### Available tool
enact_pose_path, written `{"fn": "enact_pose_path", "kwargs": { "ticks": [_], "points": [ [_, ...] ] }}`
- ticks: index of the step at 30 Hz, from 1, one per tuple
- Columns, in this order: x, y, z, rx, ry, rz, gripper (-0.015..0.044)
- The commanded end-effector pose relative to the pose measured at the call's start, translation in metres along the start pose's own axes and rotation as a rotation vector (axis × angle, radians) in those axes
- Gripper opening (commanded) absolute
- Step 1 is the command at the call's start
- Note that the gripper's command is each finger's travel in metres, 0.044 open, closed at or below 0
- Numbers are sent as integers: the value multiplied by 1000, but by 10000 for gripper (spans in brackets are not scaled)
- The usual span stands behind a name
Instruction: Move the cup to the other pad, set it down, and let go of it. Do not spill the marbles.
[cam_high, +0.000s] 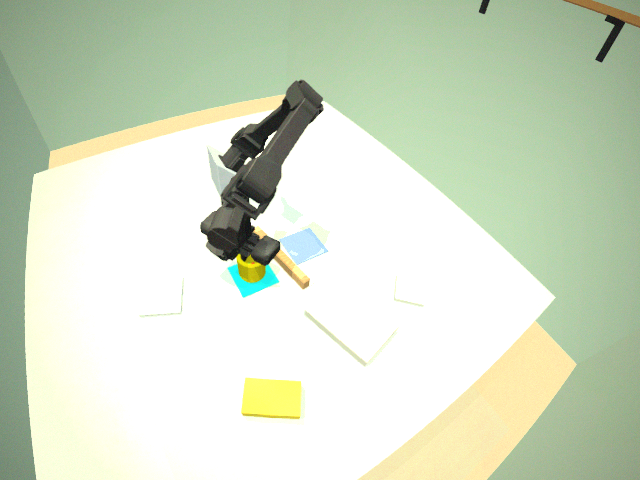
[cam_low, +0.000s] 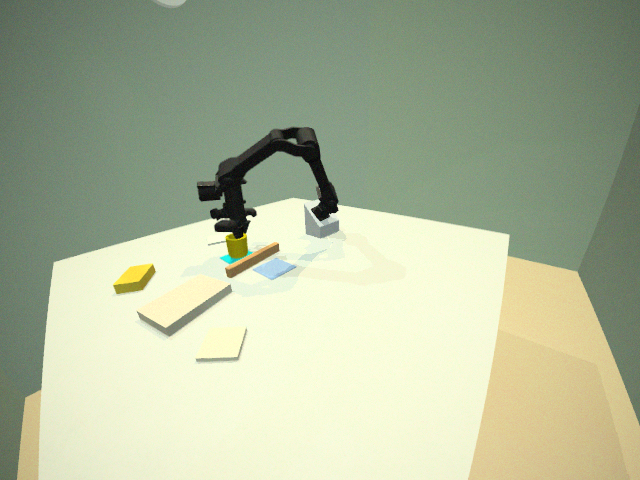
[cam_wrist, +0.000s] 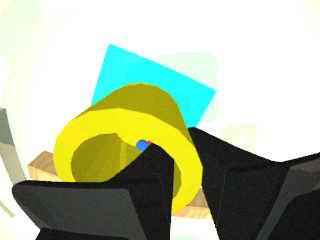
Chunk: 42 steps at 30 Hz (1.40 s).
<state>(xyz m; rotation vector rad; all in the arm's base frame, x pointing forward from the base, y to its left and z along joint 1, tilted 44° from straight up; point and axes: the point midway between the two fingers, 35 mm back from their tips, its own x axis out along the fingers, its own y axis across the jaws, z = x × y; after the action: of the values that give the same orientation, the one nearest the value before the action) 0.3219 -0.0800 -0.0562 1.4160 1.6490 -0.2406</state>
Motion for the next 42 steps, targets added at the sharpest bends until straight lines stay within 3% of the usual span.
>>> {"fn": "enact_pose_path", "kwargs": {
  "ticks": [1,7,13,42],
  "points": [
    [0,0,0,-1,-1,0,0],
    [0,0,0,-1,-1,0,0],
    [0,0,0,-1,-1,0,147],
    [-35,-1,1,6,4,1,147]
  ]
}}
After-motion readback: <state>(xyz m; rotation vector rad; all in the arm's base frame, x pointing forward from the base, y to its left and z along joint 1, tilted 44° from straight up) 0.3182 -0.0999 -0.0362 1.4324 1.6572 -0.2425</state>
